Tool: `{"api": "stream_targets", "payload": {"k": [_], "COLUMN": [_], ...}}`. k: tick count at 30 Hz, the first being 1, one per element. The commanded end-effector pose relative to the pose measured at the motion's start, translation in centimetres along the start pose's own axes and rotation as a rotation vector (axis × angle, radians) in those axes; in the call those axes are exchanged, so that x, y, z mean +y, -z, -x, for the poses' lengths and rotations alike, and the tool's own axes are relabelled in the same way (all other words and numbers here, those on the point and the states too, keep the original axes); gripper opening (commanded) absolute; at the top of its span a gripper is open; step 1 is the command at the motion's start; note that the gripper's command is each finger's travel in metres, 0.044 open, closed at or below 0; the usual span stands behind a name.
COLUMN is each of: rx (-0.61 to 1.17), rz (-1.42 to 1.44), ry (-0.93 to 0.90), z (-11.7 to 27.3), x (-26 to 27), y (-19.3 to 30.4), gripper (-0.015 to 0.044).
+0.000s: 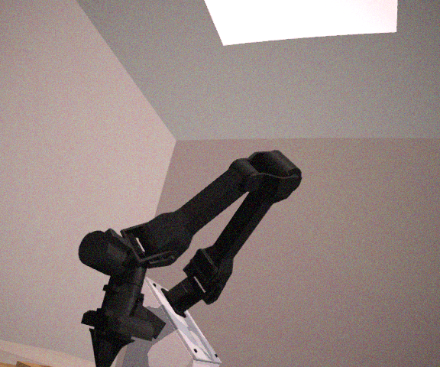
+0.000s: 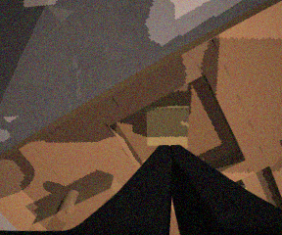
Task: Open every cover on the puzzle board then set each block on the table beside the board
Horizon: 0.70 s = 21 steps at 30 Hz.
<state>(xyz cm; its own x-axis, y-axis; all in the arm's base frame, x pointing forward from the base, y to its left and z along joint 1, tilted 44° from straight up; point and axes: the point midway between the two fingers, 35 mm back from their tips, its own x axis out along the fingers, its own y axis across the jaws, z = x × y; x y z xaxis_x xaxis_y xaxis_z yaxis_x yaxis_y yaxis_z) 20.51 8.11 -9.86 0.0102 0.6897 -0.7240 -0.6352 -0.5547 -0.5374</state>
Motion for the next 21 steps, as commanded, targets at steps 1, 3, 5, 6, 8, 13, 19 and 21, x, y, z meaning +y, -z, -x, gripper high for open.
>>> {"api": "stream_targets", "payload": {"k": [1, 3, 5, 6, 8, 13, 19, 21], "rx": [-0.007, -0.007, -0.007, -0.007, -0.007, -0.007, -0.008, -0.008], "rz": [-0.010, -0.010, -0.010, -0.010, -0.010, -0.010, -0.010, -0.010], "ry": [0.006, 0.006, 0.006, 0.006, 0.006, 0.006, 0.006, 0.006], "z": [-1.0, -1.1, -1.1, -1.2, -1.3, -1.8, -2.2, -2.2], "x": [0.0, 0.0, 0.0, 0.0, 0.0, -0.1, -0.1, -0.1], "y": [-0.3, -0.3, -0.3, -0.3, -0.3, -0.4, -0.4, -0.4], "gripper": [0.0000, 0.0000, 0.0000, 0.0000, 0.0000, 0.0000, 0.0000, 0.0000]}}
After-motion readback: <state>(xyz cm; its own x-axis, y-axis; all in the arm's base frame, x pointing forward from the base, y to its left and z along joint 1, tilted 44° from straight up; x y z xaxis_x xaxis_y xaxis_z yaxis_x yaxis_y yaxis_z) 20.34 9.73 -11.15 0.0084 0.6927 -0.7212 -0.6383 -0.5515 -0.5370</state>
